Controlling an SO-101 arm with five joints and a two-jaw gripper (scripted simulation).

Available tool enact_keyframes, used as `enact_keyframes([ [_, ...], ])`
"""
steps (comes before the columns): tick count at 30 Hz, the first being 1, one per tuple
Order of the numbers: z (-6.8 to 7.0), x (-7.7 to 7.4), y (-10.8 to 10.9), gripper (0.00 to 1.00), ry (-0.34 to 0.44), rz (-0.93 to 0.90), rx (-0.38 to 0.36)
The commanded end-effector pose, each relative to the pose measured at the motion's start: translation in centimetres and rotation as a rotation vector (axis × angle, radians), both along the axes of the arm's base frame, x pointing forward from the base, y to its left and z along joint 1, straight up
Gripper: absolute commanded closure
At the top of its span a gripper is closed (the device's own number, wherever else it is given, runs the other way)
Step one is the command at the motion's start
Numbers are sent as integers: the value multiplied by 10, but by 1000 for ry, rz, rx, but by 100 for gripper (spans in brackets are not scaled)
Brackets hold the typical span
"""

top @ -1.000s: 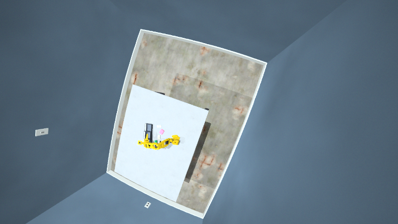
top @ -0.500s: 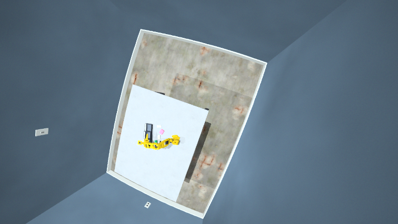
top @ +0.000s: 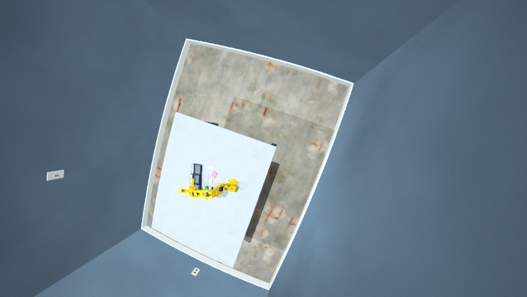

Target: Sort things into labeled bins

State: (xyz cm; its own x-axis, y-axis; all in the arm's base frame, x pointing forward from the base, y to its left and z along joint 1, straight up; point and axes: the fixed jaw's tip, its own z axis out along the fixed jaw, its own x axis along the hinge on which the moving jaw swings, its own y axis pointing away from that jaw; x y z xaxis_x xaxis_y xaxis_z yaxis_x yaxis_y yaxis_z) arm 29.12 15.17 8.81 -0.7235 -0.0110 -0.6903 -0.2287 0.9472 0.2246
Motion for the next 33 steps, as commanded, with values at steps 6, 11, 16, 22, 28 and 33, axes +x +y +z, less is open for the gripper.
enact_keyframes([
  [6, 45, 2, 3, 0, -139, 3, 74],
  [11, 49, 2, 3, 0, -150, 3, 80],
  [16, 49, 2, 3, 0, -150, 3, 80],
  [22, 48, 1, 1, 1, -148, 8, 63],
  [28, 43, -1, -9, 3, -140, 28, -1],
  [33, 40, -3, -16, 5, -131, 47, -53],
])
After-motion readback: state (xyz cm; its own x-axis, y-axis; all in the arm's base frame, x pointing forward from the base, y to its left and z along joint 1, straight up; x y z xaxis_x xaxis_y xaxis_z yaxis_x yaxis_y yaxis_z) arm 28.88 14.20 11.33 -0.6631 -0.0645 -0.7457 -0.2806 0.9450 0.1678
